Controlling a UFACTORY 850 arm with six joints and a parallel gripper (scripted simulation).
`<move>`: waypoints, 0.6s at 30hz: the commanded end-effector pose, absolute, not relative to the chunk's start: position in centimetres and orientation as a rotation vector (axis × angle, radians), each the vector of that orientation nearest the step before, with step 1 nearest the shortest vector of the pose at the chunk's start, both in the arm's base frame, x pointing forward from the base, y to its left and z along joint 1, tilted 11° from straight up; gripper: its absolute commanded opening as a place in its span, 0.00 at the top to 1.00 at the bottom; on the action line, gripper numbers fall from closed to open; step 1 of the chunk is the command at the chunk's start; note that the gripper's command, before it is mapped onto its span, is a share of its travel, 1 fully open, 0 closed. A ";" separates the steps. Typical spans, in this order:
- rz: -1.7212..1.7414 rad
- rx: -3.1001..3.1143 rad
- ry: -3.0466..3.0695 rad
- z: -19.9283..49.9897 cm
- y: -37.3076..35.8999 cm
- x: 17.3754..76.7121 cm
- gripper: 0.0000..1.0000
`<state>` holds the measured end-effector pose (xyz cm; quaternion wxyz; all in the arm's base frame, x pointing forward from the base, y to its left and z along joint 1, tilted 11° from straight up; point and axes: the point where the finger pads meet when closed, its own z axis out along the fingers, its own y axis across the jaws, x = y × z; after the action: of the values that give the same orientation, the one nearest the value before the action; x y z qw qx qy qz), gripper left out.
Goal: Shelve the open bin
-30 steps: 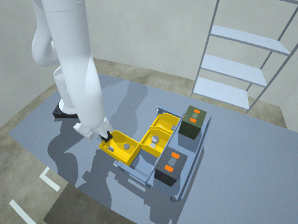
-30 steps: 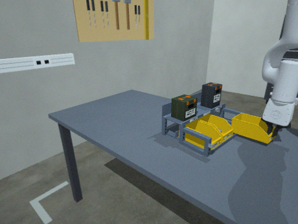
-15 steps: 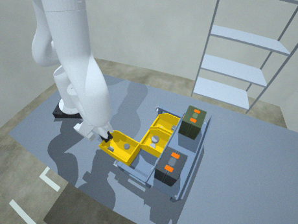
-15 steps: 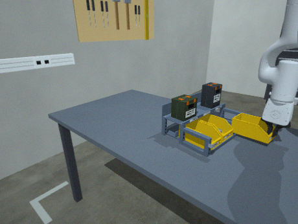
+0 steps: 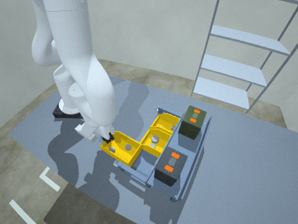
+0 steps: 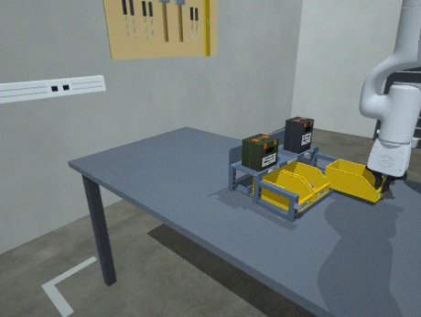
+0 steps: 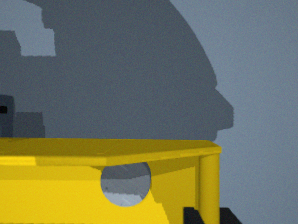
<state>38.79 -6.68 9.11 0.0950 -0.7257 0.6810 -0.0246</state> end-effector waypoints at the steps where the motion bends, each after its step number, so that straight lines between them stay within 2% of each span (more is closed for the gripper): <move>1: -0.066 -2.154 2.022 9.2 -6.7 39.0 1.00; 18: -0.066 -2.154 2.022 9.3 -6.6 40.0 1.00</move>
<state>39.81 -6.63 9.28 0.0941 -0.7258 0.6811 -0.0231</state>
